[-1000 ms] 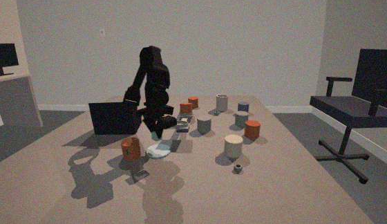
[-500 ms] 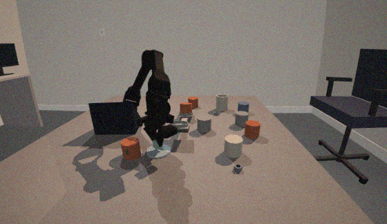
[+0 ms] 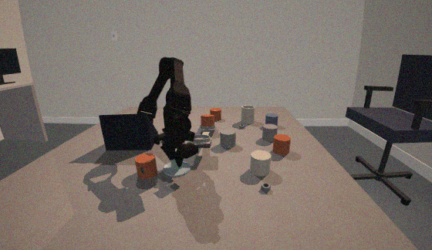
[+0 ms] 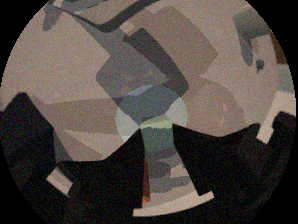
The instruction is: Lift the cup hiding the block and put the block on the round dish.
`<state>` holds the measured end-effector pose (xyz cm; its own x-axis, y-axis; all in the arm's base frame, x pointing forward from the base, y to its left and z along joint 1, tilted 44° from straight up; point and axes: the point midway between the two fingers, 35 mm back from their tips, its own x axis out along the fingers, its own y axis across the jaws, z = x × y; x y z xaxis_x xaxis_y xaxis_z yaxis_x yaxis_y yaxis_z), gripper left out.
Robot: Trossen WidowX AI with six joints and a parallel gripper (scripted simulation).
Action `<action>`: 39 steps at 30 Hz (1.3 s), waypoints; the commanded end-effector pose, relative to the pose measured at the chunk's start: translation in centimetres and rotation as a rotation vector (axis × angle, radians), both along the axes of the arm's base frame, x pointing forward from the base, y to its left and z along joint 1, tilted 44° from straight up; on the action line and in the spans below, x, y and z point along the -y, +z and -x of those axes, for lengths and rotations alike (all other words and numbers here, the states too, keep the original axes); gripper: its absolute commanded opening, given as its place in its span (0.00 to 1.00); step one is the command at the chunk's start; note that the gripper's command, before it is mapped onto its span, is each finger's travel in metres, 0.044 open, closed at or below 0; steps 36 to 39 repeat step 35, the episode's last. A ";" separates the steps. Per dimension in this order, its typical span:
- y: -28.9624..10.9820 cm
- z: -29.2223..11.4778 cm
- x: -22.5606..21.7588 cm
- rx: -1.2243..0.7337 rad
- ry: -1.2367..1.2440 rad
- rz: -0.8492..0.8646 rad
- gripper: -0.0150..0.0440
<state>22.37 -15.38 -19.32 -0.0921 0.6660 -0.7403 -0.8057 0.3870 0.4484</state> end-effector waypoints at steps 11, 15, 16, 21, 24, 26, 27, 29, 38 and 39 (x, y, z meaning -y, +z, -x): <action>0.2 -0.1 0.3 0.001 0.000 0.001 0.97; 4.0 -0.4 3.6 -0.004 -0.004 -0.003 1.00; 4.3 -0.4 3.8 -0.004 -0.004 -0.003 1.00; 4.5 -0.4 4.0 -0.004 -0.005 -0.003 1.00; 7.1 -0.5 6.2 -0.003 -0.012 -0.001 1.00; 7.9 -0.5 6.9 -0.003 -0.014 -0.001 1.00; 7.9 -0.5 6.9 -0.003 -0.014 -0.001 1.00; 7.9 -0.5 6.9 -0.003 -0.014 -0.001 1.00; 7.9 -0.5 6.9 -0.003 -0.014 -0.001 1.00; 7.9 -0.5 6.9 -0.003 -0.014 -0.001 1.00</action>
